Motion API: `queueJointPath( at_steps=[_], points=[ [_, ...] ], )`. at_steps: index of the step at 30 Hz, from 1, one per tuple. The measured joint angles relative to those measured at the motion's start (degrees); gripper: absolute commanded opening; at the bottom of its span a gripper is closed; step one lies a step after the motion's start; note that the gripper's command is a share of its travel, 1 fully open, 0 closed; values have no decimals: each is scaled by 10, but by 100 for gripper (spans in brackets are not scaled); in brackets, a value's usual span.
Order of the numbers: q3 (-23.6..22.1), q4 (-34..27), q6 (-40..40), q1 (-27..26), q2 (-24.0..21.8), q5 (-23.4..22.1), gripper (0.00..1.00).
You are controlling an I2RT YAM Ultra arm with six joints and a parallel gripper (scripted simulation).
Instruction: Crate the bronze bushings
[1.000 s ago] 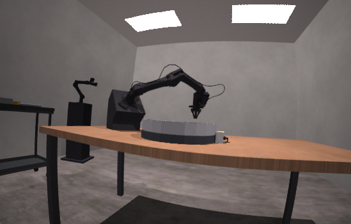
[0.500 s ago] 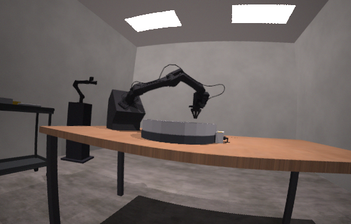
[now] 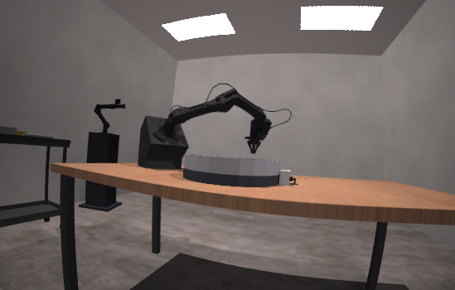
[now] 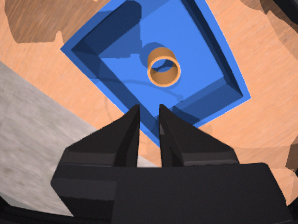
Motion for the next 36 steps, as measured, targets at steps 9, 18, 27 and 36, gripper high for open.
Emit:
queueJointPath(
  at_steps=[9, 18, 27, 36],
  points=[
    [0, 0, 0, 0, 0, 0, 16],
    [0, 0, 0, 0, 0, 0, 15],
    [-74, 19, -3, 0, -38, 0, 15],
    [-226, 73, -10, -13, -133, -2, 15]
  ],
)
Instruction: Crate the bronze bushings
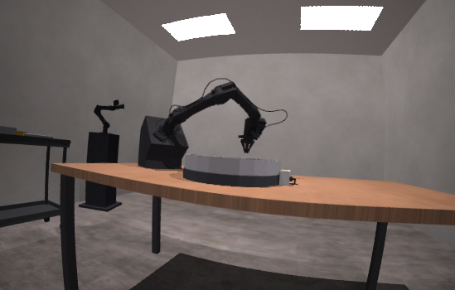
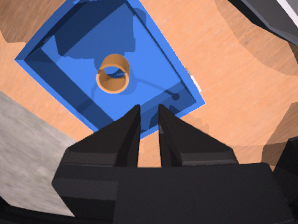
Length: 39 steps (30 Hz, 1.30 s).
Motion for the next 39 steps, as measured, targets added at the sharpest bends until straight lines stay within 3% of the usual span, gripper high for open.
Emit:
queueJointPath(
  at_steps=[9, 13, 18, 22, 27, 39],
  points=[
    [-277, 87, -33, -46, -197, -7, 15],
    [-360, 134, -61, -65, -268, -11, 15],
    [-503, 183, -115, -115, -403, -24, 15],
    [-585, 211, -172, -166, -507, -38, 15],
    [-636, 233, -238, -215, -590, -60, 15],
    [-665, 261, -311, -247, -636, -99, 15]
  ],
)
